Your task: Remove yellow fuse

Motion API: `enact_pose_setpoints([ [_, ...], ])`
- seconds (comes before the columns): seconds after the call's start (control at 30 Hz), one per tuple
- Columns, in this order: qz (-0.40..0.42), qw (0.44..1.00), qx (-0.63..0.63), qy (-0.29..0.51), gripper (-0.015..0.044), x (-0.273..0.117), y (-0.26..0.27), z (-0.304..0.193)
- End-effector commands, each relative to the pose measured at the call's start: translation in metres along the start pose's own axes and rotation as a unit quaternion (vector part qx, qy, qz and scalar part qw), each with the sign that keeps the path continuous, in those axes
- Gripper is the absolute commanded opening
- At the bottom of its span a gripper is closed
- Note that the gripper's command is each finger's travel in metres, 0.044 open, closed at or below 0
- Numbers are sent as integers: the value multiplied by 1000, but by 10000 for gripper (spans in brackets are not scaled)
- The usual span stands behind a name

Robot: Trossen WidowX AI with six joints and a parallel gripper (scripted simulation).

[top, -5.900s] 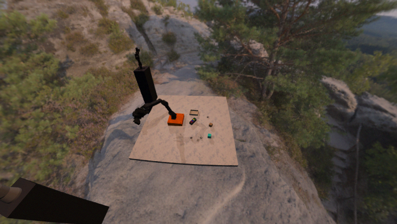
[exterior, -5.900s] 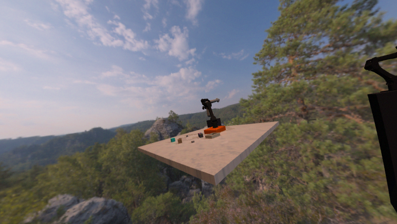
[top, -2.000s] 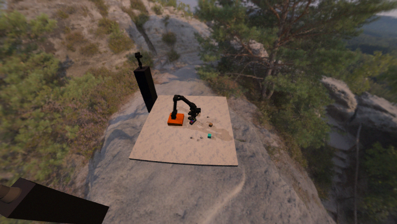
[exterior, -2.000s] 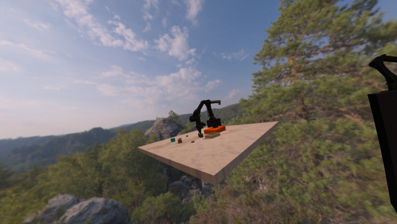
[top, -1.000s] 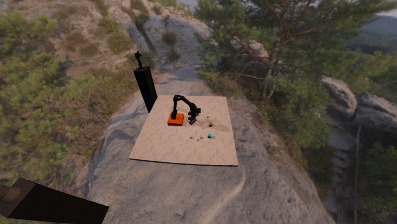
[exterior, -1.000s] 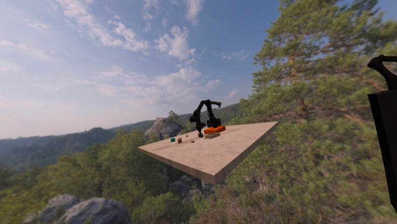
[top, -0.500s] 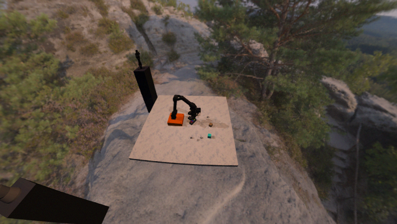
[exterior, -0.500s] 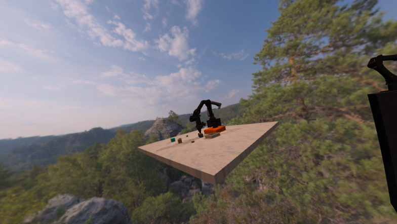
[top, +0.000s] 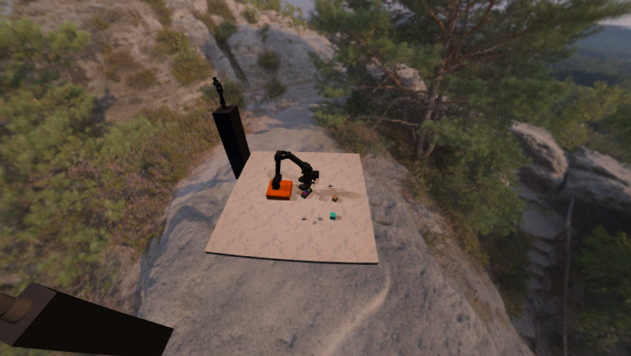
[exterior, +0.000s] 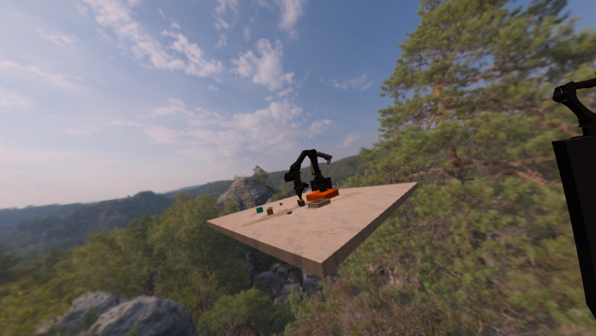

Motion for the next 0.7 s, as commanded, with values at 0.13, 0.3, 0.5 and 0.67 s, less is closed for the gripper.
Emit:
enact_pose_setpoints([
  [0.13, -2, 1000, -2, 1, 0, -5, -1, -1],
  [0.3, -2, 1000, -2, 1, 0, -8, -1, -1],
  [0.5, -2, 1000, -2, 1, 0, -11, -1, -1],
  [0.67, -2, 1000, -2, 1, 0, -13, -1, -1],
])
Point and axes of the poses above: the point midway between the two fingers, 35 mm back from their tips, its own x axis out along the fingers, its own y axis across the jaws, z = x × y, the point moved 5 cm from there along -x, back along the fingers, and after that the axes turned 13 degrees about x, right-handed, at the moved point
